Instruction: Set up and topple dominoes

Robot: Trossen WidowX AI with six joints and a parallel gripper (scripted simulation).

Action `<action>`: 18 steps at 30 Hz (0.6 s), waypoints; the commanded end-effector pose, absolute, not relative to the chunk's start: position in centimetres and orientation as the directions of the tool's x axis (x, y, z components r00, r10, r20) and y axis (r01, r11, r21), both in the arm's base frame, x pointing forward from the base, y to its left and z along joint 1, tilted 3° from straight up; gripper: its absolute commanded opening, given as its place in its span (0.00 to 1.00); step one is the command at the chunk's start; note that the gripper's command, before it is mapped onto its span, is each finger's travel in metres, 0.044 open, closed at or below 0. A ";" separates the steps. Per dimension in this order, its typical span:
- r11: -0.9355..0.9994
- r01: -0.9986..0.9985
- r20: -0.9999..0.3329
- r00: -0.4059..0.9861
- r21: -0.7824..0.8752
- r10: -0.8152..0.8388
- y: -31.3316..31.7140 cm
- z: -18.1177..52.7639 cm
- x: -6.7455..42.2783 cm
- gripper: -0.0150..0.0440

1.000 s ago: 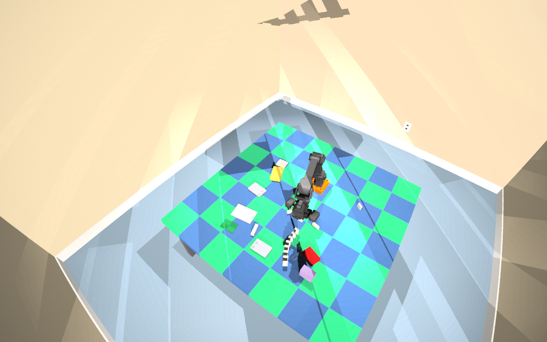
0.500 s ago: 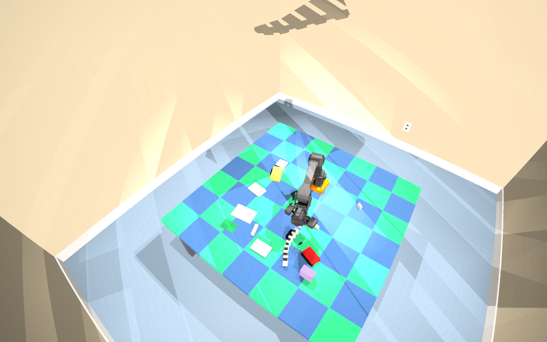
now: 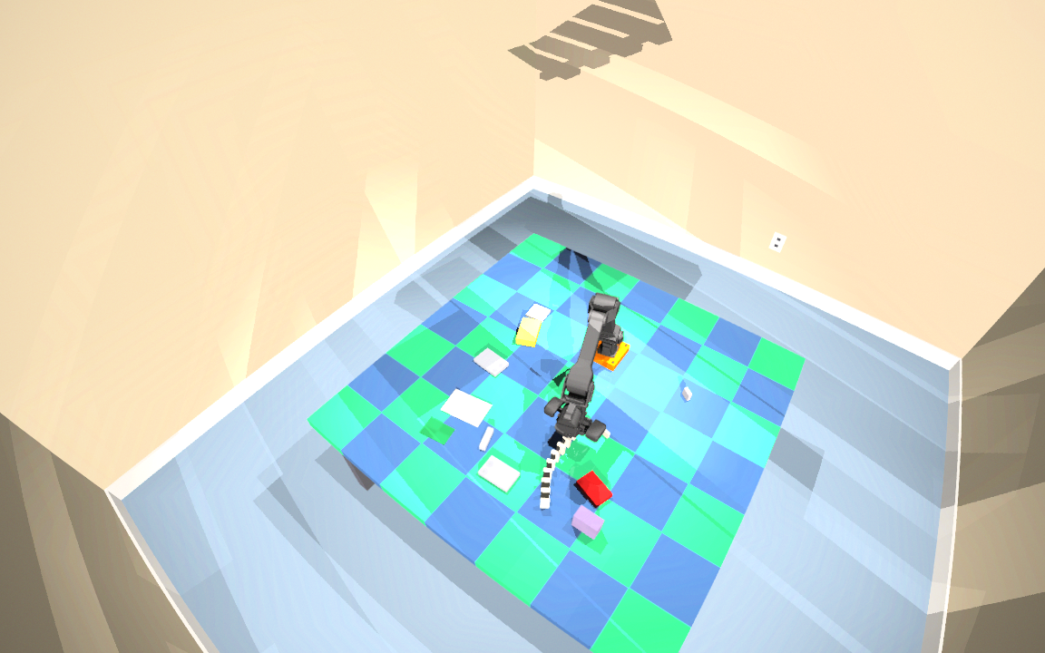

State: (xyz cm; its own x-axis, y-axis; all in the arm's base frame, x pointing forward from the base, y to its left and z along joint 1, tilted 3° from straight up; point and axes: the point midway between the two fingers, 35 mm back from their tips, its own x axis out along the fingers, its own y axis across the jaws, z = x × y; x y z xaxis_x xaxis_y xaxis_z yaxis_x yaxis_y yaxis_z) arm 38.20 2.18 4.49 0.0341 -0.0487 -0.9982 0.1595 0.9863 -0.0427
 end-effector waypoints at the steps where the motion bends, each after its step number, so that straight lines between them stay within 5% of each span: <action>1: 0.987 0.154 -0.998 0.028 -0.048 -0.053 2.1 4.2 38.0 0.44; 5: 0.987 0.154 -0.998 0.028 -0.048 -0.053 2.1 4.2 38.0 0.44; 18: 0.987 0.154 -0.998 0.028 -0.048 -0.053 2.1 4.2 38.0 1.00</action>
State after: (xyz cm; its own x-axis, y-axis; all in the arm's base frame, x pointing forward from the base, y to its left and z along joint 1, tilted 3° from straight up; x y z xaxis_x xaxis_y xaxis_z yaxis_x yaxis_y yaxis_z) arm 38.11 2.17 4.37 0.0313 -0.0486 -0.9983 0.1593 0.9863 -0.0431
